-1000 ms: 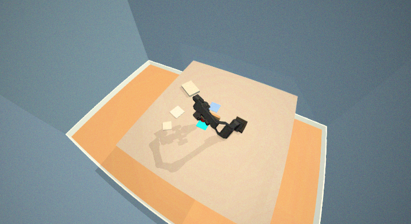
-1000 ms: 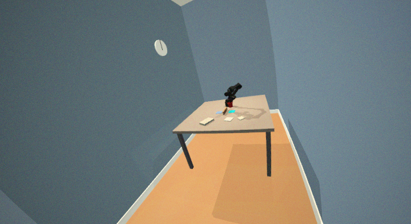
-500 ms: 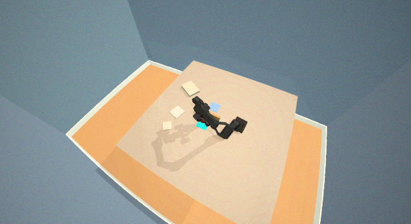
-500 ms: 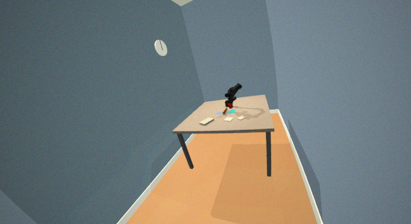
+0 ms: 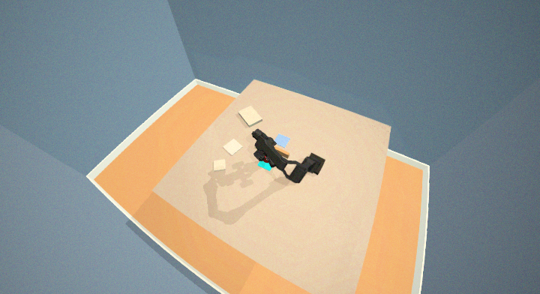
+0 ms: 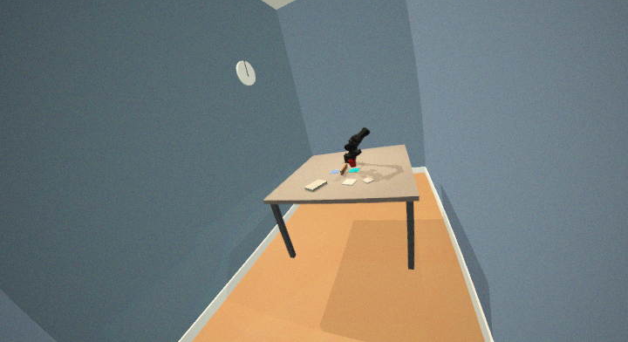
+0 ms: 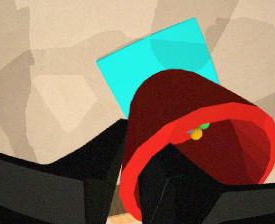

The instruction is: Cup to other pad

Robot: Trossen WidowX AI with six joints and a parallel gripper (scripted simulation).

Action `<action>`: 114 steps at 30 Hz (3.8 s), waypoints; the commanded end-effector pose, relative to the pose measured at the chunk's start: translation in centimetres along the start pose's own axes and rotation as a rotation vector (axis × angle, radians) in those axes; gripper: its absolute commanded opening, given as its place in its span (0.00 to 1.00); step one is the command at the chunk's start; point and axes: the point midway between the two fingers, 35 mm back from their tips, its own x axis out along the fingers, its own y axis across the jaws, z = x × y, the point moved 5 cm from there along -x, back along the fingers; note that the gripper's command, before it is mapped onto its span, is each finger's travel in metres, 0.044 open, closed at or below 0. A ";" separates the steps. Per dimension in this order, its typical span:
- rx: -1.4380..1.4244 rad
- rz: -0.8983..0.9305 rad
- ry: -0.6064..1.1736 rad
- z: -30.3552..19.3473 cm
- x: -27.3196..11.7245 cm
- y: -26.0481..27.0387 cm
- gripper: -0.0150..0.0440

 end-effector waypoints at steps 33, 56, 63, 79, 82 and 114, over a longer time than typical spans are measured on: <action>-0.001 0.001 -0.003 0.1 3.5 0.2 0.25; -0.001 0.001 -0.002 0.1 2.9 0.1 0.47; 0.000 0.000 -0.001 0.1 2.1 0.1 0.47; 0.000 0.001 -0.001 0.1 0.1 0.0 0.47; 0.001 0.001 -0.001 0.1 -0.3 0.0 0.47; 0.034 -0.022 -0.010 0.1 -5.0 0.1 1.00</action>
